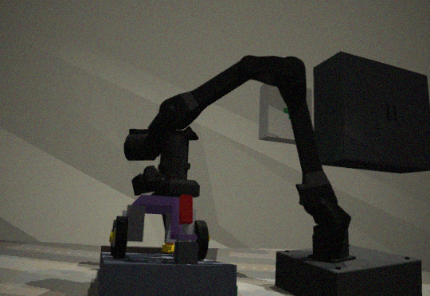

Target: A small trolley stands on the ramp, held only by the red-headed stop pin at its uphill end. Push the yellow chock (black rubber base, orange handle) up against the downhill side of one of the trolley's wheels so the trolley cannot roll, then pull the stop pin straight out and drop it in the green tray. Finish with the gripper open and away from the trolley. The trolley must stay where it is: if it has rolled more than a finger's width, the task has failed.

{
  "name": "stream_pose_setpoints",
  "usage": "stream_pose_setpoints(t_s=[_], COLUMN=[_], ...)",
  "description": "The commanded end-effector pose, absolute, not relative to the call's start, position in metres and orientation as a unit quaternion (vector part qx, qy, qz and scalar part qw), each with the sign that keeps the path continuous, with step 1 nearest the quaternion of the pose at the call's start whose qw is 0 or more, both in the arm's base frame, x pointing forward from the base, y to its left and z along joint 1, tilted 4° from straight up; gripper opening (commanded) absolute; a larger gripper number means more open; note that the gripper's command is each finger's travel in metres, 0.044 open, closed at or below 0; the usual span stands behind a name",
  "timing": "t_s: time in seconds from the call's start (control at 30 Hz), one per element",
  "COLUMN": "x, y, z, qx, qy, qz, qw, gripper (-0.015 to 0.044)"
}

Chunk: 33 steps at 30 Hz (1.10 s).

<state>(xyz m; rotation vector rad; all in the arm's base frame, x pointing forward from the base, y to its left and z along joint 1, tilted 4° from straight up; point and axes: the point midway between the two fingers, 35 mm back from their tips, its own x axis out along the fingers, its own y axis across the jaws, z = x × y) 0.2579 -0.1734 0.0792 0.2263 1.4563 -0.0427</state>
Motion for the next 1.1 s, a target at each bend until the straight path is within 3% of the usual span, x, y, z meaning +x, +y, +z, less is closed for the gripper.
stream_pose_setpoints(t_s=[0.0,0.5,0.73,1.07], x=[0.258,0.259,0.259,0.254], y=[-0.168,-0.168,-0.168,-0.17], z=[0.08,0.08,0.08,0.105], qx=[0.106,0.103,0.103,0.106], qy=[0.662,0.663,0.663,0.662], qz=[-0.019,-0.02,-0.02,-0.019], qw=[0.741,0.741,0.741,0.741], gripper=[0.0,0.0,0.0184,0.019])
